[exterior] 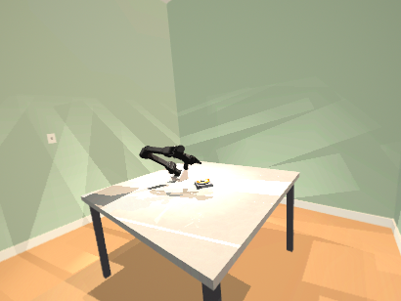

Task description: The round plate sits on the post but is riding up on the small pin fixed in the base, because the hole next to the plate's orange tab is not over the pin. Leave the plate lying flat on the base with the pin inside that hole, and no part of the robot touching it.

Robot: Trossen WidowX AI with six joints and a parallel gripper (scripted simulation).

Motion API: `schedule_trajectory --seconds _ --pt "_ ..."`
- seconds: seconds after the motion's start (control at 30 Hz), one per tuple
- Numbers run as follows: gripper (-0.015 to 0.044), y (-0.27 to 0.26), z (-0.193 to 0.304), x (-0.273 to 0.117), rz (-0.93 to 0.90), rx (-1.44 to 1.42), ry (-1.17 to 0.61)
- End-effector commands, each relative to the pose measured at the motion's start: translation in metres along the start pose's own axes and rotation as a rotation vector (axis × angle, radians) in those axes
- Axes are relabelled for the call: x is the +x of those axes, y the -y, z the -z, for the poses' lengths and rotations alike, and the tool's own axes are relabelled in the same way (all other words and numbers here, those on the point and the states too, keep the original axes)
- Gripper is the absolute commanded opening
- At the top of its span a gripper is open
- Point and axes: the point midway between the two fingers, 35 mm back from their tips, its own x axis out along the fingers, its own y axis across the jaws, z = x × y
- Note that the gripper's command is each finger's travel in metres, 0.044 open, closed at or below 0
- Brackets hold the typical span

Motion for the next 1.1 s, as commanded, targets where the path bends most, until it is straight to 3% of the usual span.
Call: schedule_trajectory --seconds 0.0,0.33,0.43,0.6,0.67,0.8,1.07 --pt "0.0000 0.010 -0.002 0.022 0.122 -0.264 0.129" --pt "0.0000 0.040 -0.015 0.069 0.552 -1.024 0.371" --pt "0.0000 0.044 -0.017 0.076 0.633 -1.153 0.394" --pt "0.0000 0.060 -0.023 0.098 0.955 -1.605 0.431" --pt "0.0000 0.062 -0.023 0.100 0.996 -1.654 0.430" --pt "0.0000 0.073 -0.025 0.111 1.246 -1.939 0.410" --pt "0.0000 0.075 -0.026 0.113 1.292 -1.987 0.403"
